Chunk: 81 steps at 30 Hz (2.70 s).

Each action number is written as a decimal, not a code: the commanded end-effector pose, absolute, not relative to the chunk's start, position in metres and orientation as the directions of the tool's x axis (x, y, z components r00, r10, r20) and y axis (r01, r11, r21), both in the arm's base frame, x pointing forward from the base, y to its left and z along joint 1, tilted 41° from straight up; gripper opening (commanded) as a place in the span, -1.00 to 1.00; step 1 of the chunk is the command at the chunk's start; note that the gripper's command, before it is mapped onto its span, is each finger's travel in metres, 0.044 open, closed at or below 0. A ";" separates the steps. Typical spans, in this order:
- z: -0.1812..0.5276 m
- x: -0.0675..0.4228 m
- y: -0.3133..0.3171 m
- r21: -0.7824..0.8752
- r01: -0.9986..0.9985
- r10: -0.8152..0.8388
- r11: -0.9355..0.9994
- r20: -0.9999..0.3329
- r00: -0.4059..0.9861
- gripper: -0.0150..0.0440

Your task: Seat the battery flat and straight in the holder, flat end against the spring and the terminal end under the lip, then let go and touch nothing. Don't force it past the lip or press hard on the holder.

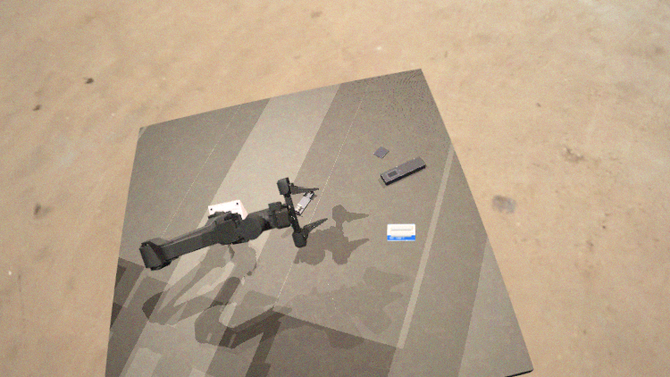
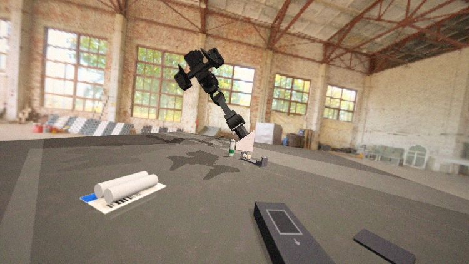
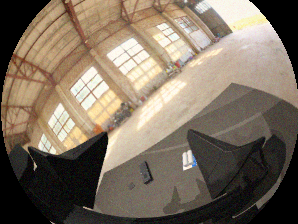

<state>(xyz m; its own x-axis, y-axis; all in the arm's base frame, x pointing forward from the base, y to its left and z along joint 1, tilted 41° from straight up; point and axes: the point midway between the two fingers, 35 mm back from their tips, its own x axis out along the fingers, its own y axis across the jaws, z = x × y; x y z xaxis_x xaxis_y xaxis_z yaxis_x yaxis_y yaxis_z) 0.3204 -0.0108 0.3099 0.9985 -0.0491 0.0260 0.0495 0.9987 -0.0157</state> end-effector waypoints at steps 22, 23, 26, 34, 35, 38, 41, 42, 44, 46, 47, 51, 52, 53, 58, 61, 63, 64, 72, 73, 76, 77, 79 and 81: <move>0.068 0.253 0.035 -0.547 0.500 -0.615 0.672 -0.788 -0.036 -0.49; 0.069 0.250 0.035 -0.577 0.493 -0.639 0.651 -0.767 -0.054 -0.49; 0.069 0.249 0.035 -0.587 0.490 -0.647 0.644 -0.760 -0.060 -0.49; 0.065 0.250 0.032 -0.587 0.490 -0.647 0.645 -0.760 -0.059 -0.49; 0.059 0.250 0.027 -0.586 0.490 -0.647 0.645 -0.761 -0.059 -0.49; 0.040 0.250 0.012 -0.586 0.490 -0.646 0.646 -0.761 -0.058 -0.49; 0.022 0.248 -0.004 -0.587 0.490 -0.648 0.644 -0.760 -0.058 -0.49; 0.017 0.247 -0.010 -0.587 0.490 -0.648 0.644 -0.759 -0.058 -0.49; 0.010 0.245 -0.017 -0.589 0.491 -0.650 0.642 -0.758 -0.058 -0.49; 0.009 0.245 -0.018 -0.589 0.491 -0.650 0.642 -0.758 -0.059 -0.49; 0.009 0.245 -0.018 -0.589 0.491 -0.650 0.642 -0.758 -0.059 -0.49; 0.011 0.243 -0.020 -0.589 0.491 -0.650 0.642 -0.758 -0.059 -0.49; 0.012 0.243 -0.022 -0.589 0.490 -0.650 0.643 -0.758 -0.059 -0.49; 0.014 0.242 -0.023 -0.589 0.490 -0.650 0.643 -0.758 -0.059 -0.49; 0.019 0.239 -0.028 -0.589 0.490 -0.650 0.643 -0.758 -0.059 -0.49; 0.022 0.236 -0.031 -0.589 0.490 -0.650 0.643 -0.758 -0.059 -0.49; 0.024 0.235 -0.034 -0.589 0.490 -0.650 0.643 -0.758 -0.059 -0.49; 0.025 0.234 -0.035 -0.589 0.490 -0.650 0.643 -0.758 -0.059 -0.49; 0.033 0.228 -0.043 -0.590 0.490 -0.650 0.642 -0.758 -0.059 -0.49; 0.034 0.227 -0.044 -0.590 0.489 -0.650 0.642 -0.757 -0.059 -0.49; 0.037 0.224 -0.047 -0.590 0.489 -0.651 0.642 -0.757 -0.060 -0.49; 0.037 0.223 -0.048 -0.590 0.489 -0.651 0.642 -0.757 -0.060 -0.49; 0.039 0.222 -0.051 -0.591 0.489 -0.651 0.642 -0.757 -0.060 -0.49; 0.041 0.220 -0.053 -0.591 0.489 -0.651 0.641 -0.757 -0.060 -0.49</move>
